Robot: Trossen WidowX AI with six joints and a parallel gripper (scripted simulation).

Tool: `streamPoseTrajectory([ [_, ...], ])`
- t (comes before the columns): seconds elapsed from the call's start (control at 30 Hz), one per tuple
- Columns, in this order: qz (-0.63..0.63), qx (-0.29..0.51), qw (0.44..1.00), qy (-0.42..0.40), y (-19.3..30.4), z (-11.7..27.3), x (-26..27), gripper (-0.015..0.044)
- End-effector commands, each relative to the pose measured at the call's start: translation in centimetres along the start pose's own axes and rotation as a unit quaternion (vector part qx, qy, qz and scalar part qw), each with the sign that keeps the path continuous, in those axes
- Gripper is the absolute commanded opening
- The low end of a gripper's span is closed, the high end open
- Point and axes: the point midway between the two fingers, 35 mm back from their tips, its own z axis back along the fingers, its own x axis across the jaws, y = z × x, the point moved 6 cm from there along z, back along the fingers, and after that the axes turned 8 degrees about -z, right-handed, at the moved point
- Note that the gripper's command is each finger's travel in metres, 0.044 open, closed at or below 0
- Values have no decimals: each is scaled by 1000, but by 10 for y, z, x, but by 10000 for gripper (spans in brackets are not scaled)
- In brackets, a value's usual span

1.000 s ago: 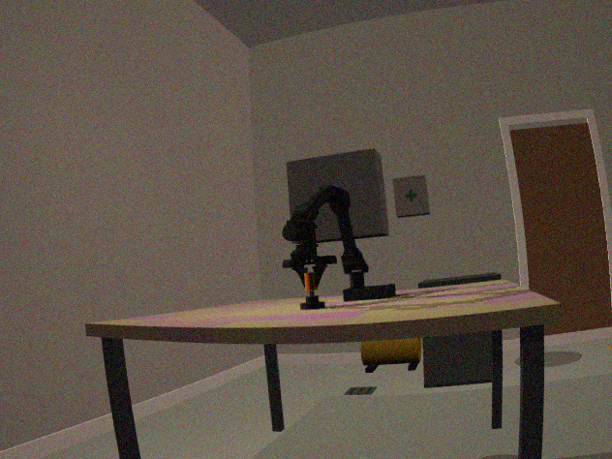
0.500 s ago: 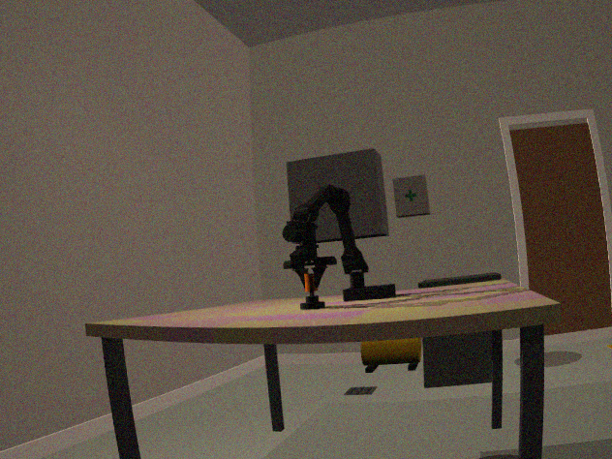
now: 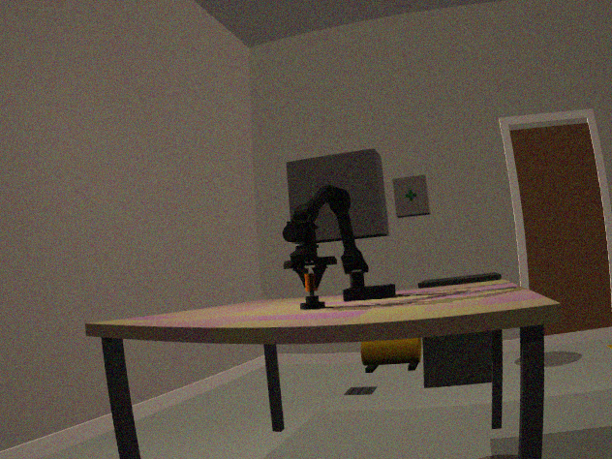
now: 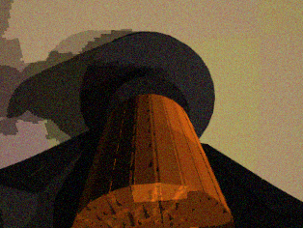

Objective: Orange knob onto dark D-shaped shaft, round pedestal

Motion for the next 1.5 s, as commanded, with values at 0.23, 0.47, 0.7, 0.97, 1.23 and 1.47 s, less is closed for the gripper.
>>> streamPoseTrajectory([
  [0.23,-102,-2,995,1,-3,3,0,0],
  [0.47,-107,-2,994,1,-2,1,1,0],
  [0.7,-107,-2,994,1,-2,-1,0,0],
  [0.97,-107,-2,994,1,-1,-1,0,0],
  [1.23,-107,-2,994,1,-1,-2,-1,0],
  [1.47,-107,-2,994,1,-1,3,-1,0],
])
